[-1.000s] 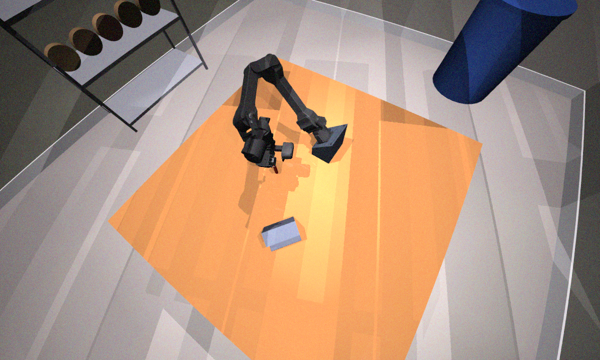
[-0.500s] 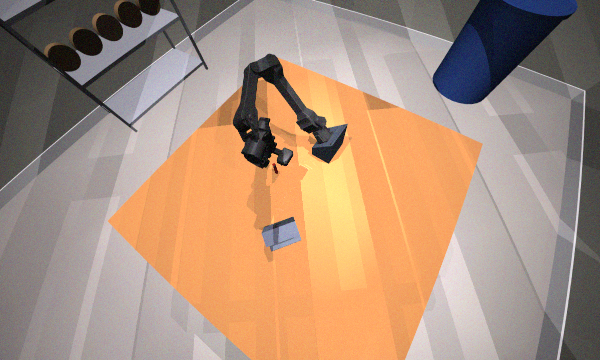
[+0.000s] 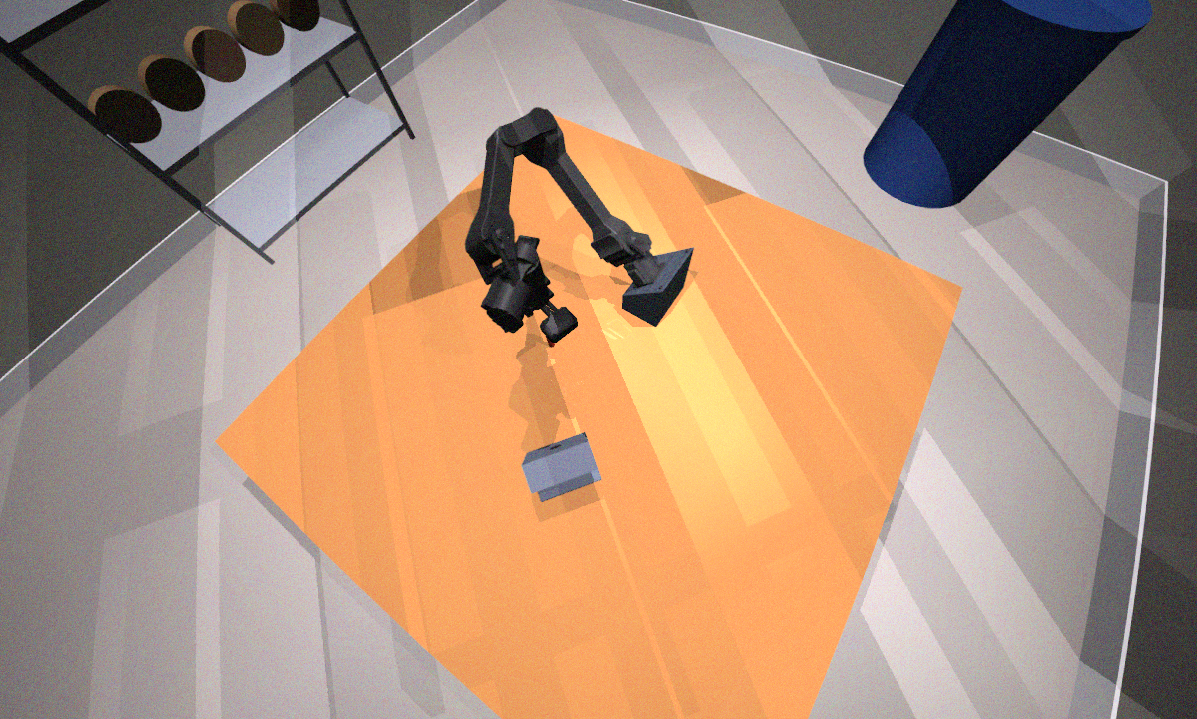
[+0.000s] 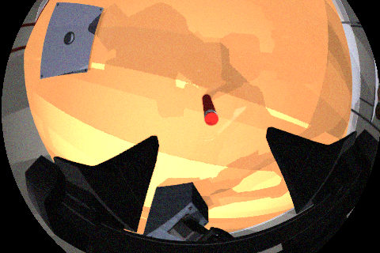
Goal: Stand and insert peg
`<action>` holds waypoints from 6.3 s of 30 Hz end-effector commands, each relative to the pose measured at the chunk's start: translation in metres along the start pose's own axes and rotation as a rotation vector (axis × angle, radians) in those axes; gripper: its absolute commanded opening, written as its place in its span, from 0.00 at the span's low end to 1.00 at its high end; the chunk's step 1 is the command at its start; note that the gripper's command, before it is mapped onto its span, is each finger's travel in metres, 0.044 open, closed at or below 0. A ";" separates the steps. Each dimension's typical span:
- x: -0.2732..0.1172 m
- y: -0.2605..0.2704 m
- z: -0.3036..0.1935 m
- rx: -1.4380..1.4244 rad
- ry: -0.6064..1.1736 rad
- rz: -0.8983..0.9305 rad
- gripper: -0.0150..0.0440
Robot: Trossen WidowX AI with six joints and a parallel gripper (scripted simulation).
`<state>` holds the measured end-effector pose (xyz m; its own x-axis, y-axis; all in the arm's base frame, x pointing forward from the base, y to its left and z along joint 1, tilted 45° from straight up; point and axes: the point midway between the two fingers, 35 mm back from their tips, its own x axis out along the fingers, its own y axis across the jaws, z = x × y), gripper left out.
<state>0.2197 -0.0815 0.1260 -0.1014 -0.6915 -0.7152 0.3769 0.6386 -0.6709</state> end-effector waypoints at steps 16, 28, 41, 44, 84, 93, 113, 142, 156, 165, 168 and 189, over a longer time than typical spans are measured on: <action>0.003 -0.001 0.000 0.468 -0.003 -0.003 1.00; 0.005 -0.001 0.000 0.774 -0.004 -0.003 1.00; 0.007 -0.001 0.000 1.106 -0.005 -0.002 1.00; 0.008 -0.001 0.000 1.182 -0.005 -0.002 1.00; 0.014 -0.001 0.000 2.203 -0.007 0.001 1.00; 0.016 -0.001 0.000 2.292 -0.006 0.001 1.00; 0.048 0.000 0.002 2.292 -0.003 0.003 1.00; 0.074 -0.001 0.002 2.299 -0.004 0.007 0.60; 0.073 -0.001 0.002 2.299 -0.003 0.007 0.25; 0.042 0.002 0.004 2.295 0.004 0.007 0.25; 0.031 0.003 0.005 2.294 0.004 0.006 0.25; 0.004 0.013 0.004 2.310 0.113 0.002 0.25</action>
<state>0.2280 -0.0775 0.1194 -0.0992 -0.6462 -0.7567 0.4210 -0.7163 0.5565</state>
